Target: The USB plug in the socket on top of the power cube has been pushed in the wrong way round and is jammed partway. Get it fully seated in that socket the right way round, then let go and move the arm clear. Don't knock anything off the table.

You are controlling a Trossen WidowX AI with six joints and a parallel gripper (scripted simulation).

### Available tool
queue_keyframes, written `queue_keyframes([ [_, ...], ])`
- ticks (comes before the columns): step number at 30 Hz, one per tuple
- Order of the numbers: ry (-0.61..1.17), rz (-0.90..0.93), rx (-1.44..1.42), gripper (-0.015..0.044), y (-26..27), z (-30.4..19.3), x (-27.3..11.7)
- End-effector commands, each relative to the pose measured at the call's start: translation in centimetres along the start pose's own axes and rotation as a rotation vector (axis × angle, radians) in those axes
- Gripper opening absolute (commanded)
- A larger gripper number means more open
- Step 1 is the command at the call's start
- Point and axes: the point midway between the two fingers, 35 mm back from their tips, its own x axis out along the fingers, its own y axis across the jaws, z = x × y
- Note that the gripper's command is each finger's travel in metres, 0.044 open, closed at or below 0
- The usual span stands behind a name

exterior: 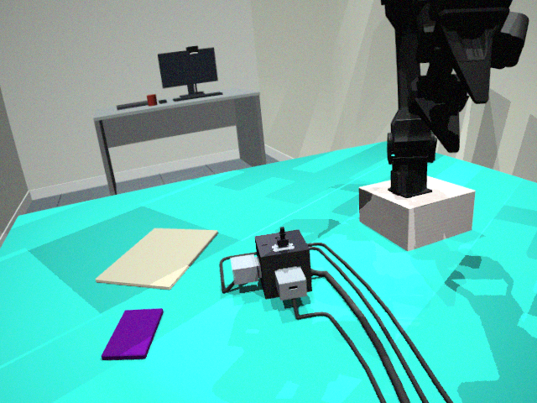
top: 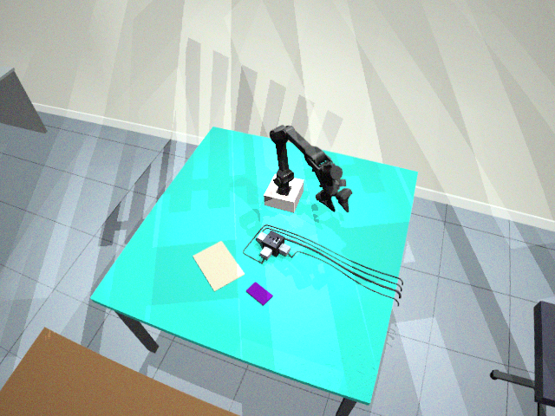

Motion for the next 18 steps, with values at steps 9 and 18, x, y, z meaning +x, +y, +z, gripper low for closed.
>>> queue_keyframes([
  [9, 0.356, 0.460, 0.917, 0.0440, 15.7, -16.6, 1.6],
  [18, 0.477, 0.594, 1.233, 0.0440, 21.4, -20.3, 0.2],
])
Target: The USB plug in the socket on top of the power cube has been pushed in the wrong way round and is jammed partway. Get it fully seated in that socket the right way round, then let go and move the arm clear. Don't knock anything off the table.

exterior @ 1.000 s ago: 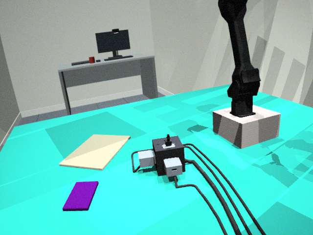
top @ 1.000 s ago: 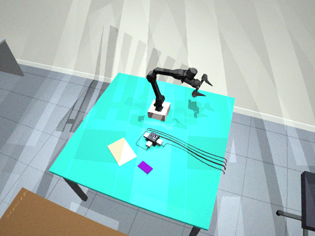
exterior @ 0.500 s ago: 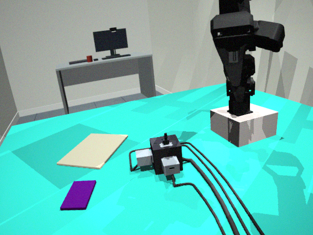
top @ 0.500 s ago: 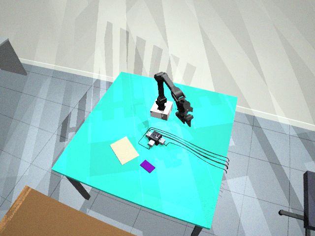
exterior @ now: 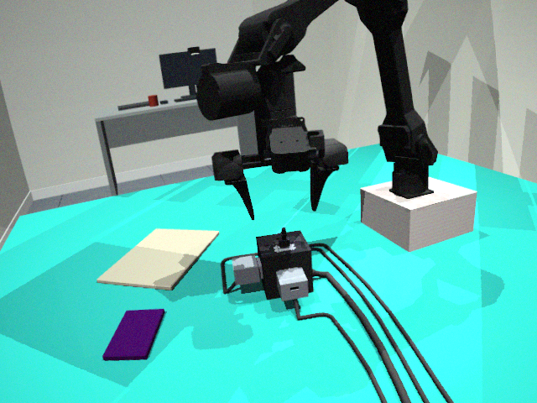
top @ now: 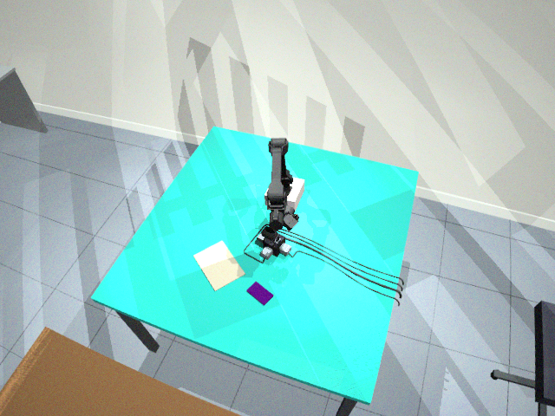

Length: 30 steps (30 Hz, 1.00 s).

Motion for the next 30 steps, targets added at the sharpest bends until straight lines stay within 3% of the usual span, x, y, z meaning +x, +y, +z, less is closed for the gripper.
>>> queue_keyframes([
  [1, 0.011, 0.012, 0.024, 0.0440, -0.1, -0.2, 0.1],
  [30, 0.012, 0.012, 0.024, 0.0440, -0.1, -0.2, 2.5],
])
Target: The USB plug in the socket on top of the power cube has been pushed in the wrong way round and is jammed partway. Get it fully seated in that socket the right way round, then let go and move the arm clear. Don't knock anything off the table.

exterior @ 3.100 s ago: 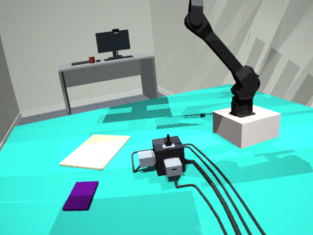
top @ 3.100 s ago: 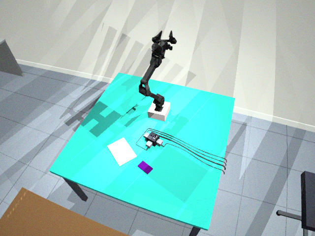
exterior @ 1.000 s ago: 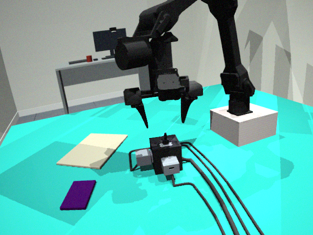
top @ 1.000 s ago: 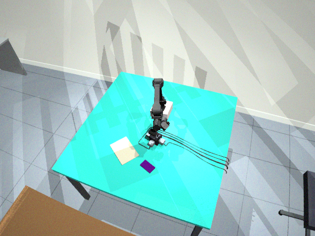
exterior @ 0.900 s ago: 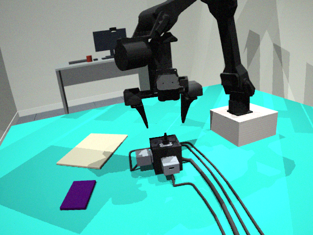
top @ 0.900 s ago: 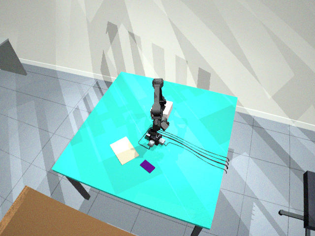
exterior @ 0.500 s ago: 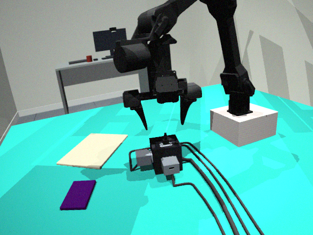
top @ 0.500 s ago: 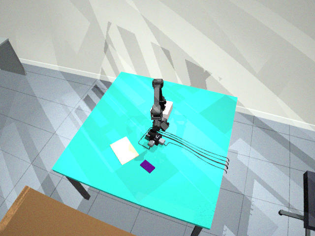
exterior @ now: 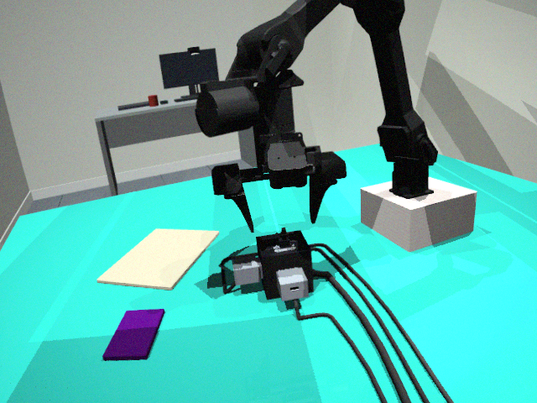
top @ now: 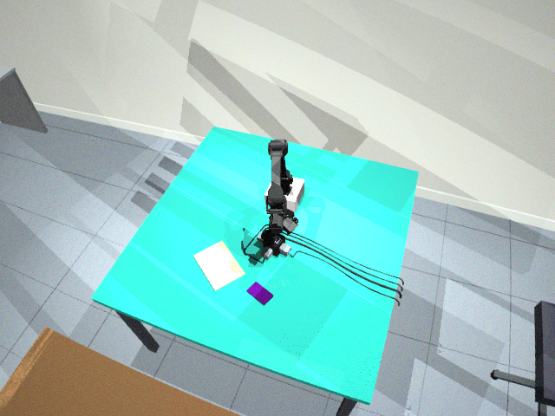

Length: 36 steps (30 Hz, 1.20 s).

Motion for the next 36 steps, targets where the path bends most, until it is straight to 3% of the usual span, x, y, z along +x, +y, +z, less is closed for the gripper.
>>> queue_keyframes([
  [1, 0.007, 0.003, 0.002, 0.0440, 0.11, -0.15, 0.59],
  [11, 0.007, 0.003, 0.002, 0.0440, 0.11, -0.15, 1.03],
  [27, 0.001, 0.003, 0.001, 0.0020, 0.07, -0.04, 0.84],
  [36, 0.001, 0.003, 0.001, 0.0000, 0.07, -0.04, 0.84],
])
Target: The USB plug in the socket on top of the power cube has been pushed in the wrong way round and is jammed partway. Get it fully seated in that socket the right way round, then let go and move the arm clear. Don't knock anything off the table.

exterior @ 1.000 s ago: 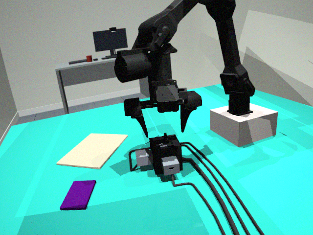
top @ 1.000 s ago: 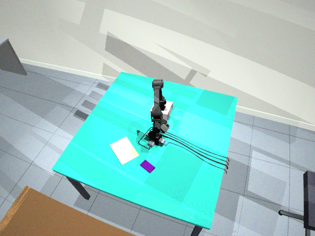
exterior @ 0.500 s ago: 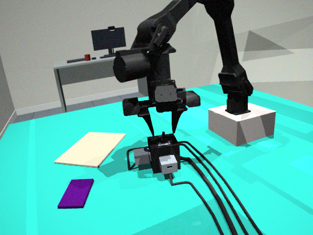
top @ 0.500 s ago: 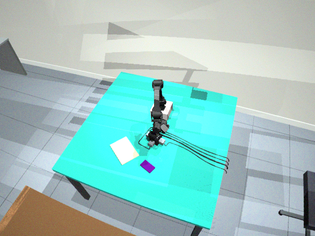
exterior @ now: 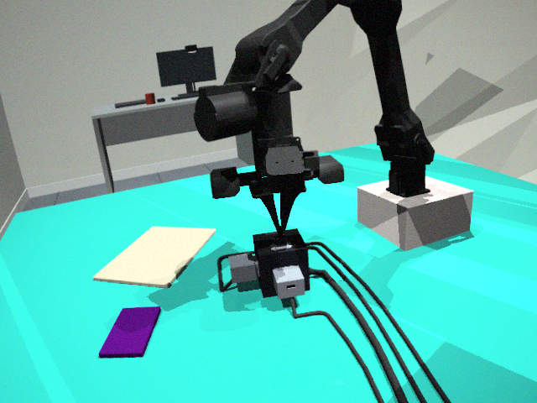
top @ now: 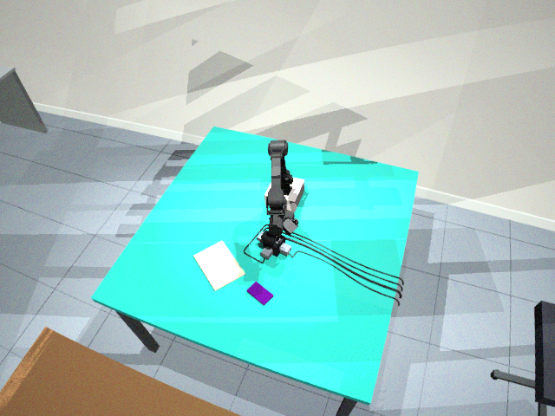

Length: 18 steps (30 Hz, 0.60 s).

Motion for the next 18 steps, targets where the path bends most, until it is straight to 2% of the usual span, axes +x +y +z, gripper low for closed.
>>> queue_keyframes([
  [1, 0.000, -0.001, 0.000, 0.0000, -0.02, 0.01, -0.03],
  [18, 0.000, 0.000, 0.000, 0.0000, 0.00, 0.00, -0.50],
])
